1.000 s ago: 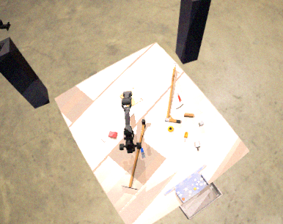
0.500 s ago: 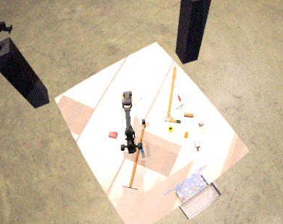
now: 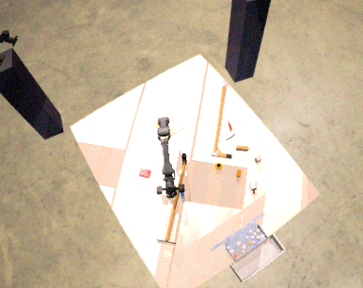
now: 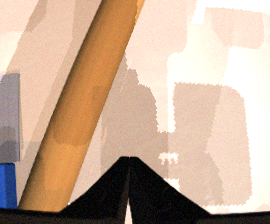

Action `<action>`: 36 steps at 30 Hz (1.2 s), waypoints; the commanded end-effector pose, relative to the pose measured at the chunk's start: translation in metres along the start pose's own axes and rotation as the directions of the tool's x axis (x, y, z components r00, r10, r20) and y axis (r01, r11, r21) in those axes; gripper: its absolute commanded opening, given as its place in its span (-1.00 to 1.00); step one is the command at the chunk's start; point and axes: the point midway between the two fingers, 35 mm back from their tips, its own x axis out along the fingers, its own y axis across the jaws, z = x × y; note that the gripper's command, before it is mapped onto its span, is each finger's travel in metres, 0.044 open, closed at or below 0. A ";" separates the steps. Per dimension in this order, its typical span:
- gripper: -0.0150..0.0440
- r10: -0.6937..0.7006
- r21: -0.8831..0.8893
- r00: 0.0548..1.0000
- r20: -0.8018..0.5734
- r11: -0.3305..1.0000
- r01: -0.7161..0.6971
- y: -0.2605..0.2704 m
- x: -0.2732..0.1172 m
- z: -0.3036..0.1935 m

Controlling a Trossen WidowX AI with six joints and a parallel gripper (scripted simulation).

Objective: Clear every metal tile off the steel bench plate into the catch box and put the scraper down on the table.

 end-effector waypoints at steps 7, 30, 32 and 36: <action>-0.49 -0.003 0.005 1.000 -0.011 1.000 0.003 0.009 0.006 0.001; -0.49 -0.002 0.006 1.000 -0.011 1.000 0.002 0.031 0.009 0.007; -0.49 -0.001 0.006 1.000 -0.011 1.000 0.002 0.033 0.009 0.008; -0.49 -0.001 0.006 1.000 -0.011 1.000 0.001 0.037 0.009 0.009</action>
